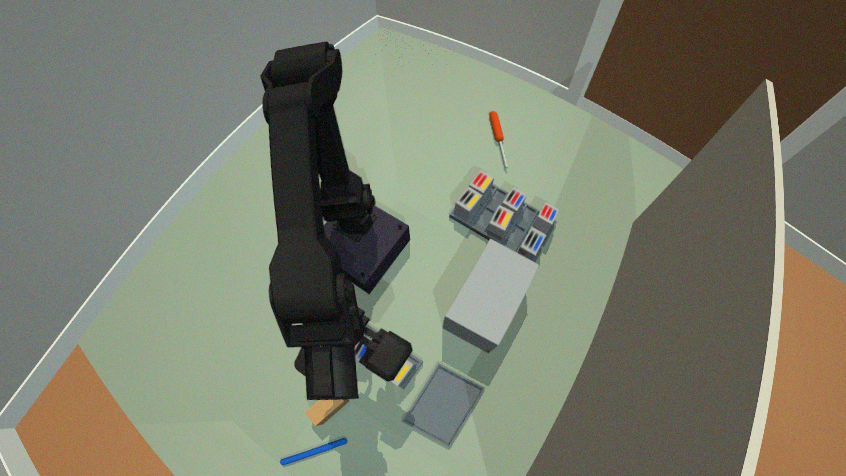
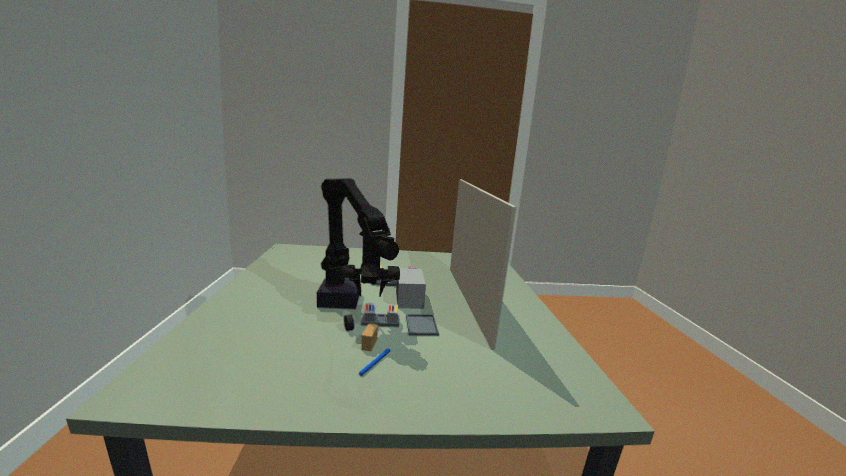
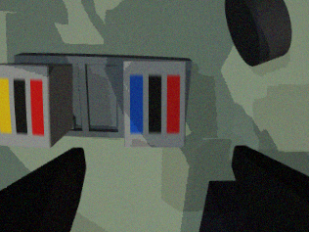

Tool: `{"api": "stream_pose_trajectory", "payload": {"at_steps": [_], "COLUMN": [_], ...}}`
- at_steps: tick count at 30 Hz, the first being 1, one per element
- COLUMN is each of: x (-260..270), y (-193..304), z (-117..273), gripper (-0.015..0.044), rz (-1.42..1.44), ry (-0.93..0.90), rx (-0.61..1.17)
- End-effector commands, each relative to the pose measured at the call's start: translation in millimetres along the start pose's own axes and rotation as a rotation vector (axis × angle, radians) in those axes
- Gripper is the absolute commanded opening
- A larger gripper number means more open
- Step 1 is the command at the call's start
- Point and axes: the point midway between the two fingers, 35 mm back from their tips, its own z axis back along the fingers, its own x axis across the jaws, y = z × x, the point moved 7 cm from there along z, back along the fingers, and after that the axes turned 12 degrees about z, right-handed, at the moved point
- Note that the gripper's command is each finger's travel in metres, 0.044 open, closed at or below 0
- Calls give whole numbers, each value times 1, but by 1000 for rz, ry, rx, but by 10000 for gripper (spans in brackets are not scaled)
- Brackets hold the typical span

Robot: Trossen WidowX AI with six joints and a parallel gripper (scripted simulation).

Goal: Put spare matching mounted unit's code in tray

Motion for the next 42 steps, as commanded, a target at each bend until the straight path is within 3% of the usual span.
{"api": "stream_pose_trajectory", "payload": {"at_steps": [1, 42], "x": [0, 1], "y": [0, -2], "z": [-6, -73], "gripper": [300, 300], "rz": [-5, -5], "ry": [3, 3], "rx": [3, 3]}}
